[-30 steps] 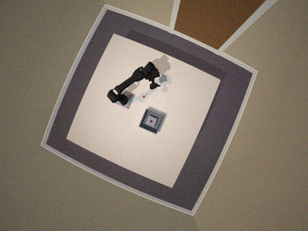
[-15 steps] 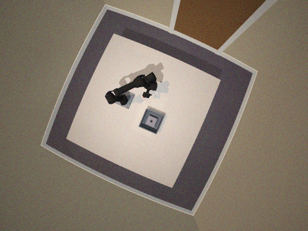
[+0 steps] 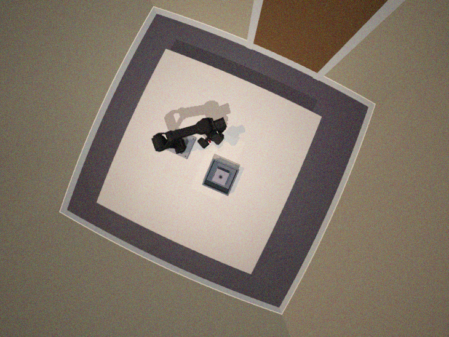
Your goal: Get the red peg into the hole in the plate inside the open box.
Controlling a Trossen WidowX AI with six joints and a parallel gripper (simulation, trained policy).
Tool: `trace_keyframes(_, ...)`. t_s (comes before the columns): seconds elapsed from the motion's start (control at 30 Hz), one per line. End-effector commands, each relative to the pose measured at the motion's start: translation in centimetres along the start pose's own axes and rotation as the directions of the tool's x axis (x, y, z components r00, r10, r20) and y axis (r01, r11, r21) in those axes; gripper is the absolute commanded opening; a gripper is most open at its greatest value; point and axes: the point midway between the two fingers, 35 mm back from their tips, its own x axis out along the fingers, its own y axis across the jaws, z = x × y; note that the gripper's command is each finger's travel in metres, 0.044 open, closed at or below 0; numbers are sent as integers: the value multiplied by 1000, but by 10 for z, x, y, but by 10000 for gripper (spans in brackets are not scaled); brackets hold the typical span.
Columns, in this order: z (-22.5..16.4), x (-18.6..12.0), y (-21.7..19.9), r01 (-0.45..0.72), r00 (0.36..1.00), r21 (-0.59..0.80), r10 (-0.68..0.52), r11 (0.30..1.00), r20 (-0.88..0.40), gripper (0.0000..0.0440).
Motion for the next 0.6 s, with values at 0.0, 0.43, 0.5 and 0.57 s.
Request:
trace_keyframes(0.0,-6,8,-11,35,998,95,-29,995,-54,440)
trace_keyframes(0.43,-20,57,-22,87,990,318,-46,944,-136,440)
trace_keyframes(0.5,-22,66,-22,86,990,333,-43,939,-135,440)
trace_keyframes(0.57,-23,74,-22,84,990,343,-40,936,-134,438)
